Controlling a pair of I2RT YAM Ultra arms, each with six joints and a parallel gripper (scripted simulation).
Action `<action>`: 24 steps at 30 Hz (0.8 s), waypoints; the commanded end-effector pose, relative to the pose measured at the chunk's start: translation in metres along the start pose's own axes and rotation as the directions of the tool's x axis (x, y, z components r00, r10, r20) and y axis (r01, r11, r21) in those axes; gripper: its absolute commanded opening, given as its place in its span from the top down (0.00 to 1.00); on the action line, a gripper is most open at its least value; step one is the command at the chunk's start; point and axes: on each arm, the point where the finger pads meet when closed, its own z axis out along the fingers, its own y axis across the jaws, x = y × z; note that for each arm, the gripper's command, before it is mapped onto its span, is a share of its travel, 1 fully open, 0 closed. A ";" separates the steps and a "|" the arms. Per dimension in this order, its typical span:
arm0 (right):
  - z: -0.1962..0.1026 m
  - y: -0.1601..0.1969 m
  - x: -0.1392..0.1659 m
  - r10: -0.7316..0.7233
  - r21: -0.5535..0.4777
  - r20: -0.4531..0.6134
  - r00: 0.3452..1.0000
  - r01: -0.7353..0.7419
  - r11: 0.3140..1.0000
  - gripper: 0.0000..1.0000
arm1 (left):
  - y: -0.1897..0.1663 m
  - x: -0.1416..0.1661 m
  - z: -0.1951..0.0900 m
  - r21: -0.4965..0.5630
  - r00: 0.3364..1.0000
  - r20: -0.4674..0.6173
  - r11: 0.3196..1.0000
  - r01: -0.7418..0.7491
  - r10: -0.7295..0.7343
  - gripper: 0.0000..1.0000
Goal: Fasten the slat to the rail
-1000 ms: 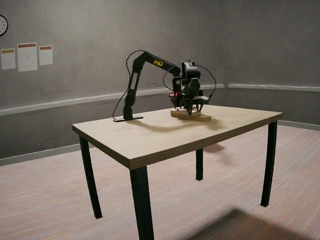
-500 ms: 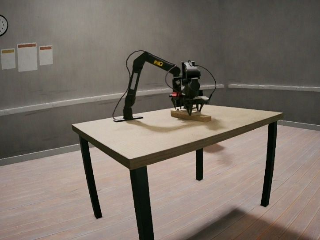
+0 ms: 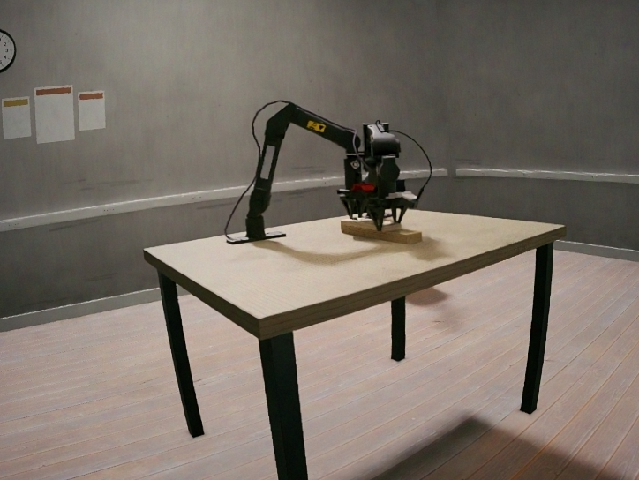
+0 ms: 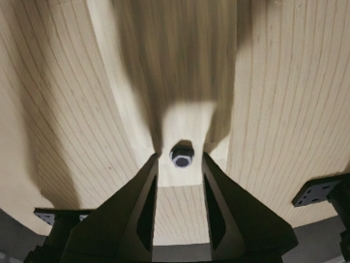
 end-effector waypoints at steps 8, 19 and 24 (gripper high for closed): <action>-0.006 0.001 -0.002 -0.564 -0.003 0.012 0.826 0.564 0.826 0.66 | -0.001 -0.002 -0.006 0.008 1.000 0.013 1.000 0.000 0.000 0.28; -0.007 0.001 -0.002 -0.880 0.006 0.012 0.475 0.880 0.475 0.66 | -0.001 -0.002 -0.006 0.008 1.000 0.013 1.000 0.000 0.000 0.28; -0.008 0.001 -0.002 -0.964 0.010 0.011 0.264 0.964 0.265 0.66 | -0.001 -0.002 -0.006 0.008 1.000 0.013 1.000 0.000 0.000 0.28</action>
